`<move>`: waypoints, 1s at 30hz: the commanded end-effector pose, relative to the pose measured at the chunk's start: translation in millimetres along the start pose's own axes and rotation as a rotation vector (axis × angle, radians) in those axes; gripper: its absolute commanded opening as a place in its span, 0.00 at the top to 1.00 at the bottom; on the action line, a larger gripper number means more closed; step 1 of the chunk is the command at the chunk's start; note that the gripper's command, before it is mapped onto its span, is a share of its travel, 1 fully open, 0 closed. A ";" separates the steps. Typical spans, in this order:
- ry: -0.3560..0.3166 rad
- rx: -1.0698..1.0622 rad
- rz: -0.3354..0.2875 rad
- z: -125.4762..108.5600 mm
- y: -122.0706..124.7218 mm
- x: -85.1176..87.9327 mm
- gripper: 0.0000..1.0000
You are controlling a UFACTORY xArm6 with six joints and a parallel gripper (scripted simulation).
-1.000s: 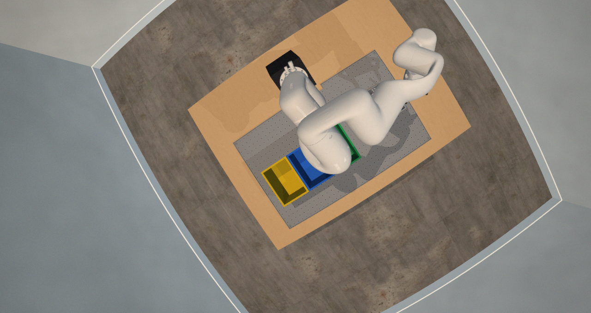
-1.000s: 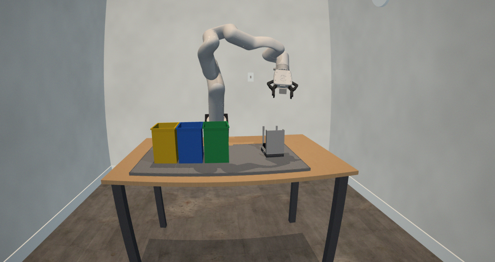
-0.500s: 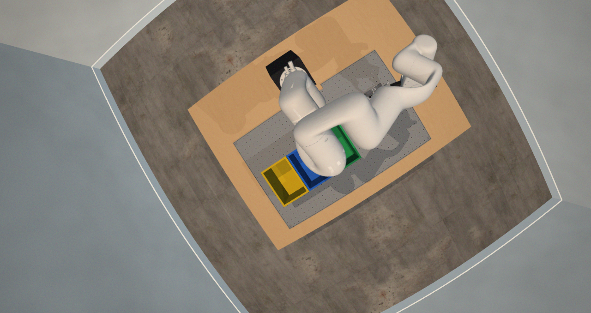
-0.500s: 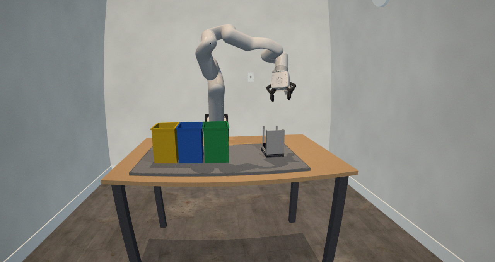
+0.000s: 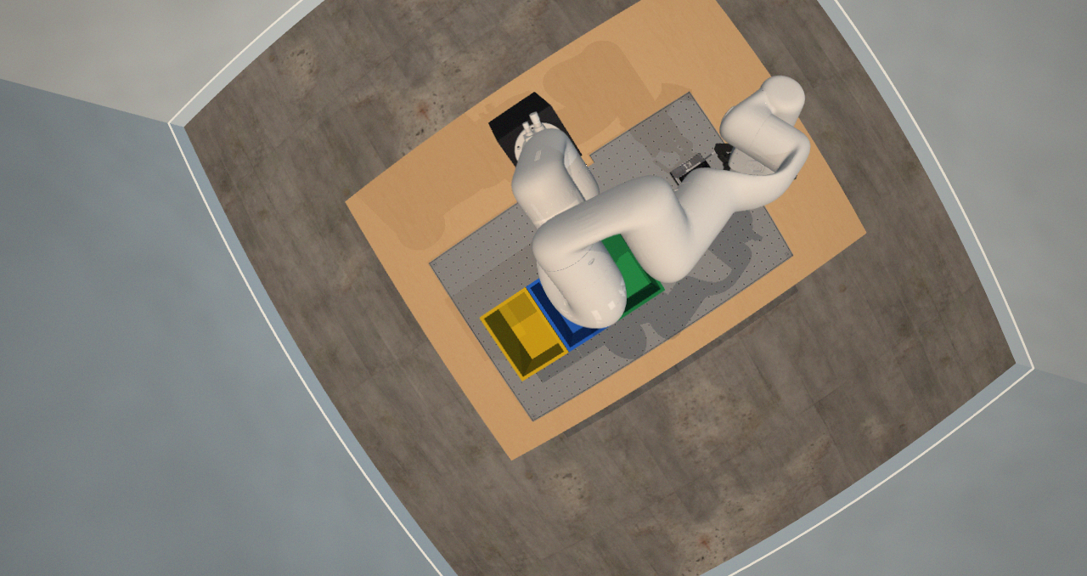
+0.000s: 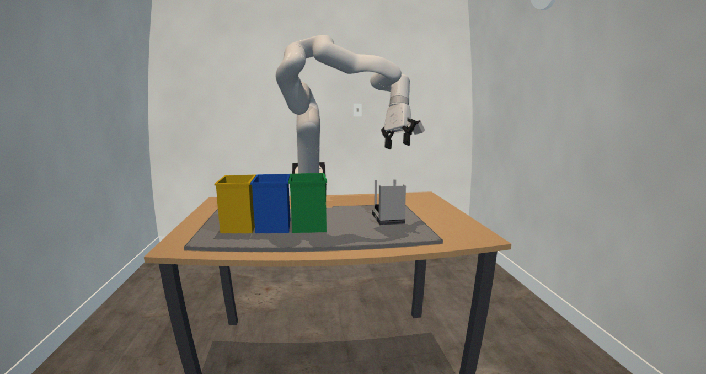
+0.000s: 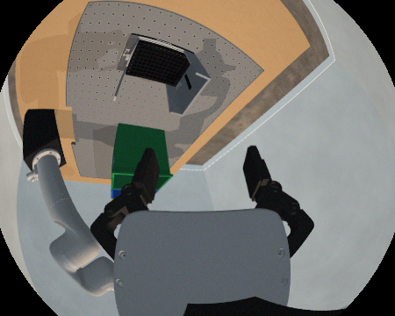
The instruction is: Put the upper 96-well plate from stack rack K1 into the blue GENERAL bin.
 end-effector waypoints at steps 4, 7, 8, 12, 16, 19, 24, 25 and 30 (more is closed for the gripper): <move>0.033 -0.229 0.030 -1.7 -4.3 -4.9 0.00; 0.044 -0.327 0.048 -2.3 -6.1 -7.1 0.00; 0.048 -0.360 0.054 -2.6 -5.9 -7.1 0.00; 0.058 -0.461 0.073 -3.2 -7.7 -9.2 0.00; 0.063 -0.526 0.086 -3.6 -9.6 -11.1 0.00; 0.070 -0.624 0.107 -4.2 -11.3 -13.0 0.00; 0.079 -0.787 0.141 -5.3 -12.5 -14.9 0.00; 0.080 -0.796 0.143 -5.4 -12.5 -14.9 0.00; 0.084 -0.958 0.180 -6.3 -15.7 -18.1 0.00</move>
Point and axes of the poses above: the point where the finger pads meet when closed, its own x axis back along the fingers, its own y axis across the jaws, z = x × y, the point moved 5 cm from there along x, back along the fingers, and after that the axes turned 5 degrees about x, right-handed, at the moved point
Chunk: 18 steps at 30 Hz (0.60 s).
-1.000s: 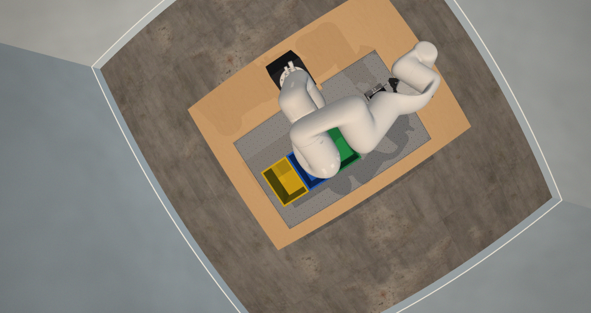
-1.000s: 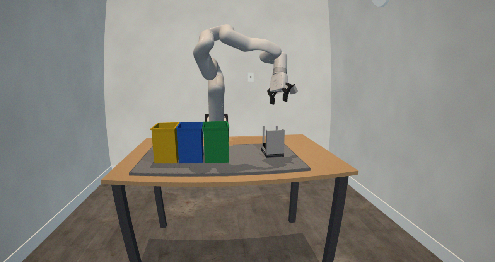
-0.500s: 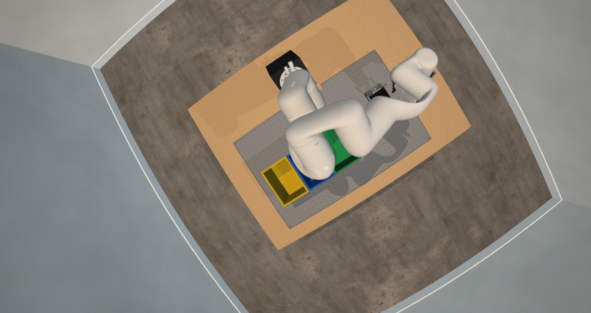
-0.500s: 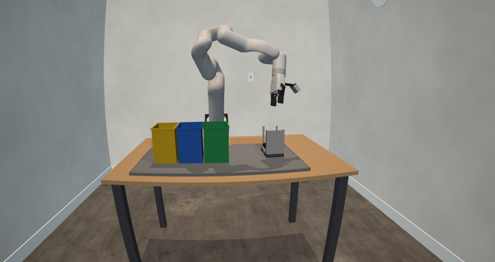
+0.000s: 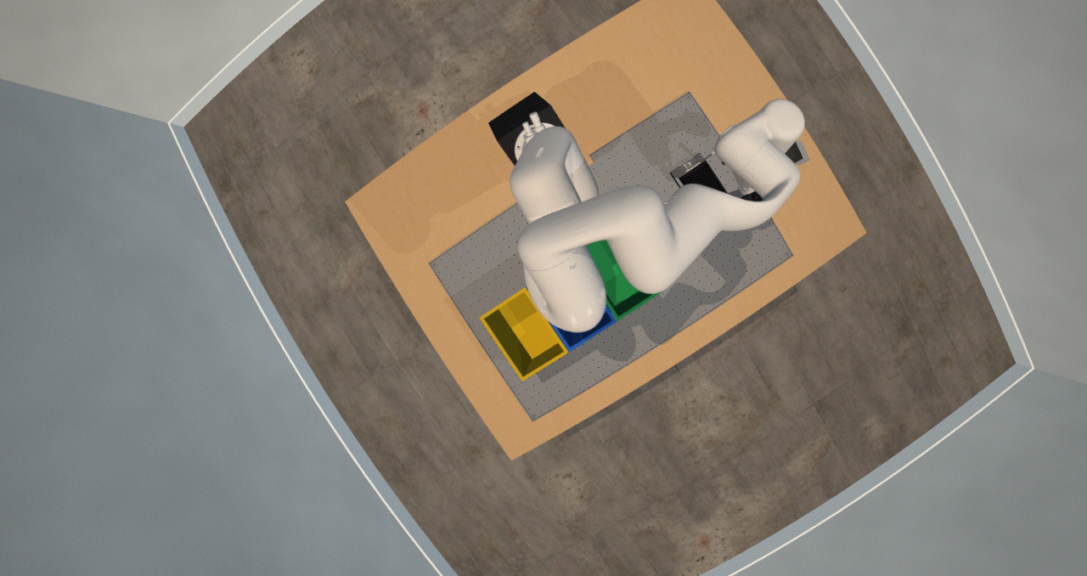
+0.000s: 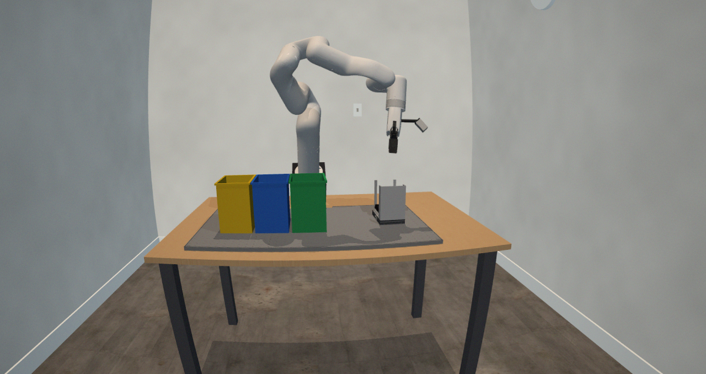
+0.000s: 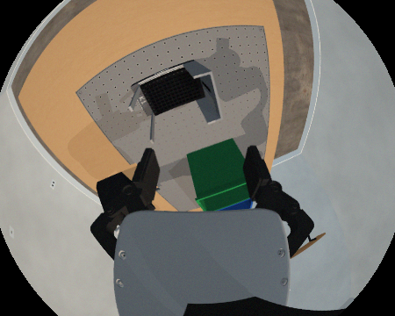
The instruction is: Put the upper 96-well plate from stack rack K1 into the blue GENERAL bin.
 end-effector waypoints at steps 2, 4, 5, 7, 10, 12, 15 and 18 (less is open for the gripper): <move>0.010 -0.147 0.022 -1.8 -0.2 -1.6 0.00; 0.010 -0.212 0.035 -3.2 -0.8 -3.1 0.00; 0.010 -0.245 0.042 -3.3 -0.5 -3.1 0.00; 0.010 -0.310 0.054 -4.6 -1.0 -4.6 0.00; 0.009 -0.390 0.070 -4.8 -0.3 -4.6 0.00; 0.007 -0.456 0.082 -6.0 -0.8 -6.0 0.00; 0.003 -0.554 0.101 -7.3 -0.9 -7.3 0.00; 0.002 -0.596 0.109 -7.4 -0.6 -7.4 0.00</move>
Point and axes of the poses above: the point where the finger pads meet when closed, its own x axis back along the fingers, its own y axis across the jaws, z = x × y, the point moved 5 cm from there along x, back along the fingers, and after that the axes turned 5 degrees about x, right-handed, at the moved point
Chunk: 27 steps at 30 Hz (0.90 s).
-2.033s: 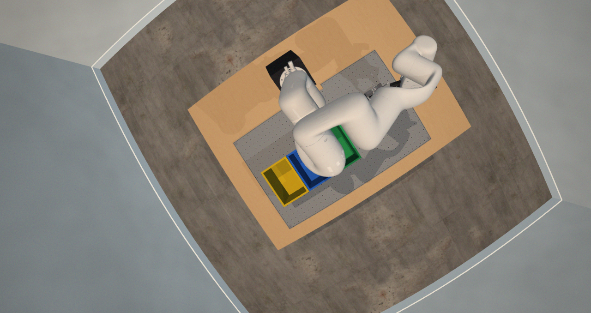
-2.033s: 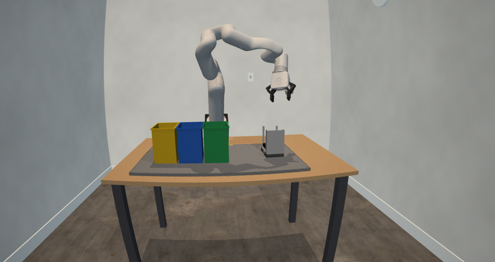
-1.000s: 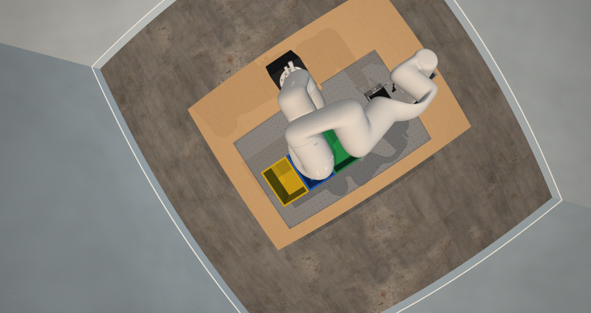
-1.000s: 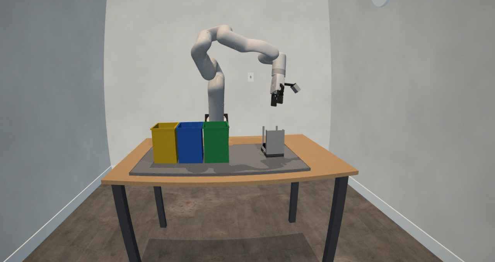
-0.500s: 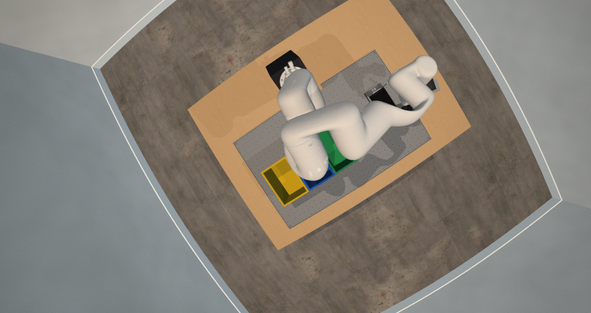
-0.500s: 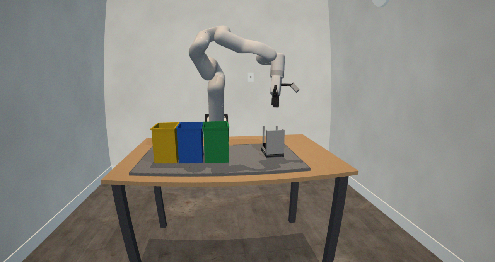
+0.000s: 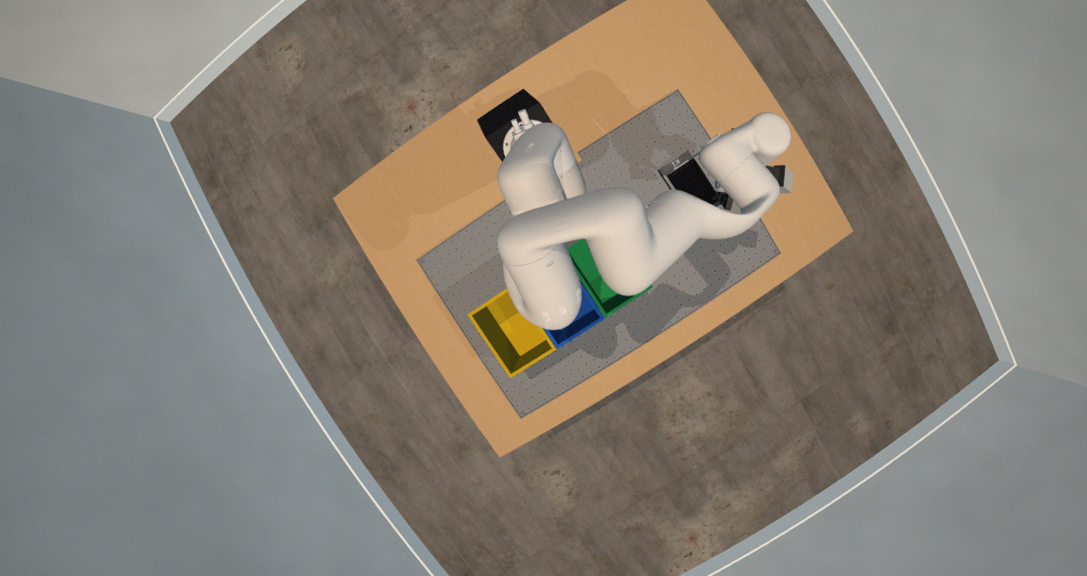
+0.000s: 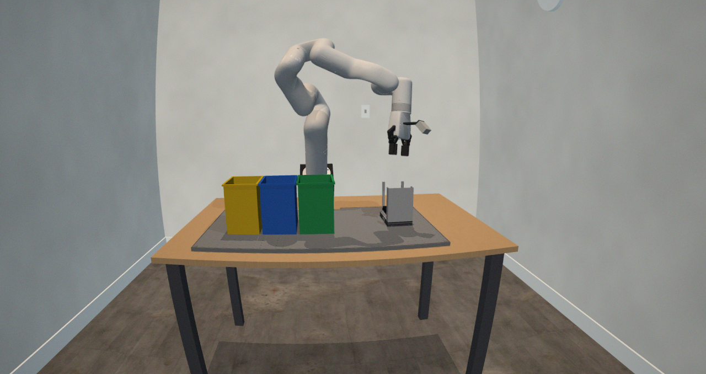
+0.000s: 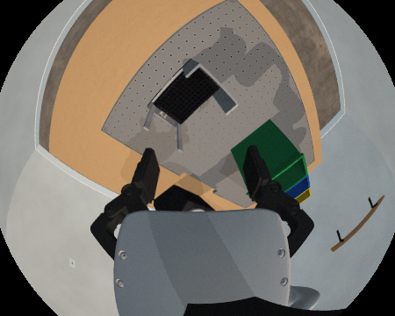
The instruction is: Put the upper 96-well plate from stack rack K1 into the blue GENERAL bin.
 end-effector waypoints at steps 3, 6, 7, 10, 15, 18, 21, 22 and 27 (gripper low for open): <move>0.002 -0.163 0.026 -1.3 0.9 -1.0 0.00; -0.004 -0.262 0.043 -2.2 1.5 -2.1 0.00; -0.006 -0.295 0.049 -2.2 1.8 -2.1 0.00; -0.013 -0.393 0.065 -3.1 2.5 -3.1 0.00; -0.026 -0.540 0.089 -4.8 3.4 -5.0 0.00; -0.029 -0.573 0.094 -4.8 3.7 -5.0 0.00; -0.039 -0.671 0.109 -5.5 4.4 -5.9 0.00; -0.043 -0.704 0.114 -5.5 4.7 -5.9 0.00; -0.057 -0.827 0.131 -6.1 5.7 -6.7 0.00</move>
Point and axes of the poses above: the point where the finger pads meet when closed, its own x axis back along the fingers, its own y axis across the jaws, z = x × y, the point moved 5 cm from there along x, back along the fingers, and after that the axes turned 5 degrees about x, right-handed, at the moved point
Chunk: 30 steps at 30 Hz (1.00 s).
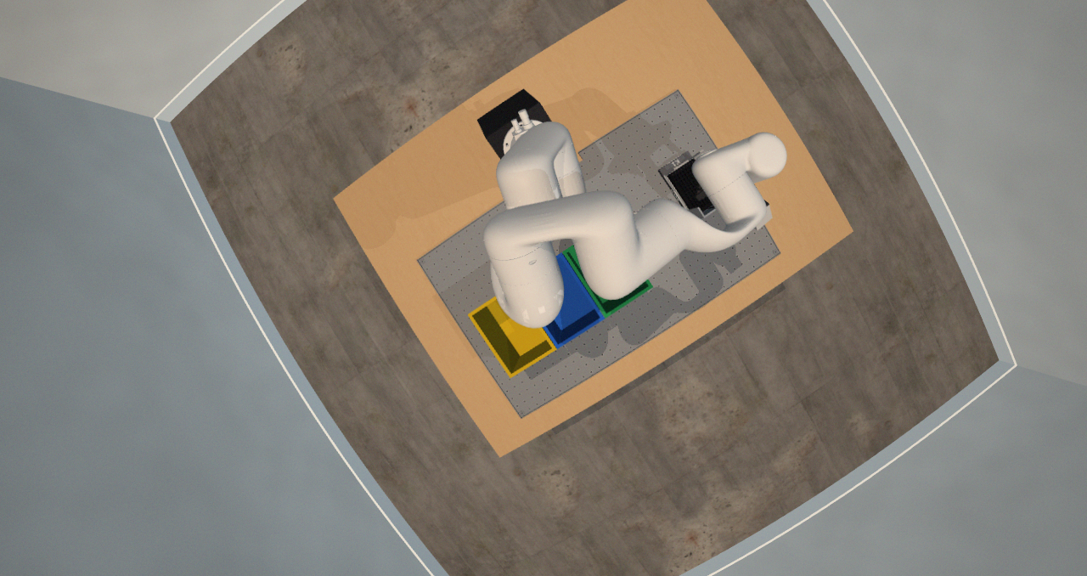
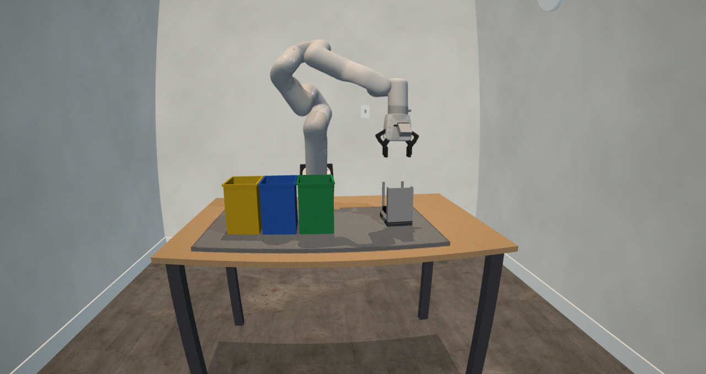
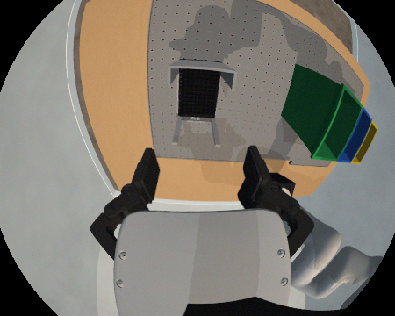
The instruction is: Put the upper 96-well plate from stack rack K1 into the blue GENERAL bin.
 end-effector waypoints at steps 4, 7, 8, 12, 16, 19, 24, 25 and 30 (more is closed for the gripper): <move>-0.002 -0.109 0.016 0.6 0.4 0.7 0.00; -0.002 -0.109 0.016 0.6 0.4 0.7 0.00; -0.002 -0.109 0.016 0.6 0.4 0.7 0.00; -0.002 -0.109 0.016 0.6 0.4 0.7 0.00; -0.002 -0.109 0.016 0.6 0.4 -2.7 0.00; -0.002 -0.109 0.016 0.6 0.3 -7.7 0.00; -0.002 -0.109 0.016 0.5 0.2 -14.3 0.00; -0.002 -0.109 0.016 0.5 0.2 -14.3 0.00; -0.002 -0.109 0.016 0.5 0.1 -22.7 0.00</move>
Point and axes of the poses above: the point where the finger pads meet when closed, its own x axis back along the fingers, its own y axis across the jaws, z = x × y, the point moved 5 cm from there along x, back along the fingers, and after that the axes turned 5 degrees about x, right-handed, at the moved point
